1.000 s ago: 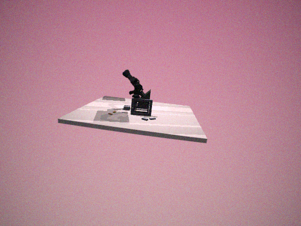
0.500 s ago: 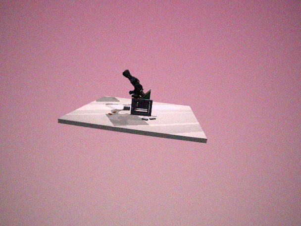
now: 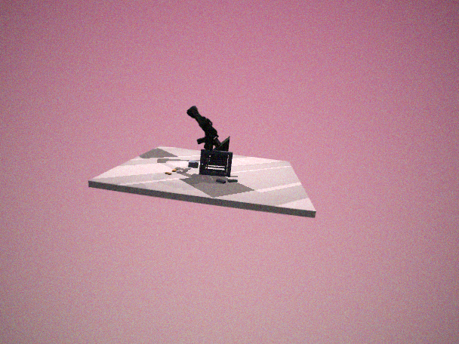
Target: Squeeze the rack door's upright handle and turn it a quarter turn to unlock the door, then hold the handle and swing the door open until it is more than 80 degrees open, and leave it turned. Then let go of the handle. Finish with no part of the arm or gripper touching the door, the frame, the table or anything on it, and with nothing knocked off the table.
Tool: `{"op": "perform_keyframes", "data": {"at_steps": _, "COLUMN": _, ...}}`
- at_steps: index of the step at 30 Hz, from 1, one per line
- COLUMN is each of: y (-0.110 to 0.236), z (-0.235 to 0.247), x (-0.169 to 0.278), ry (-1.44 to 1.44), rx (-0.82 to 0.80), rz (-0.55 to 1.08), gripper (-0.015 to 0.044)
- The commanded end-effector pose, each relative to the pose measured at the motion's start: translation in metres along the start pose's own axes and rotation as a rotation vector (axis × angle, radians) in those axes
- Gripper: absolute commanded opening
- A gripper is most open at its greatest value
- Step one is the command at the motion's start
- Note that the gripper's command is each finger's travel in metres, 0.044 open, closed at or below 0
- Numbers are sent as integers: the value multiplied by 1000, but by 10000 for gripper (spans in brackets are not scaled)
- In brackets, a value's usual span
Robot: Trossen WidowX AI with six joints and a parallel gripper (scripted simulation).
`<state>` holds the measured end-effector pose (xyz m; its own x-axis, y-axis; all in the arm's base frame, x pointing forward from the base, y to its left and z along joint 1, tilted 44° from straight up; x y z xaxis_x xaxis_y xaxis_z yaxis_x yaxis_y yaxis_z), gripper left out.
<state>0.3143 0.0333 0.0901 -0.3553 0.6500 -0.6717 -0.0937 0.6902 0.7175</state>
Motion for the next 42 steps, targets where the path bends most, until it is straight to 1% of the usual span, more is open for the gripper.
{"op": "perform_keyframes", "data": {"at_steps": 1, "y": -1, "z": -1, "x": 0, "ry": 215, "rx": 5, "rz": 3, "gripper": 289}}
{"op": "perform_keyframes", "data": {"at_steps": 42, "y": -1, "z": -1, "x": 0, "ry": 2246, "rx": 0, "rz": 7, "gripper": 289}}
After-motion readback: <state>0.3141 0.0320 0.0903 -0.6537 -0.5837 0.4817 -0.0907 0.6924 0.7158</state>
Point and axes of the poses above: the point midway between the two fingers, 35 mm back from their tips, its own y axis back along the fingers, its own z axis across the jaws, x = y × z, the point moved 6 cm from there along y, back along the fingers, and after that the axes turned 15 degrees about y, right-handed, at the moved point
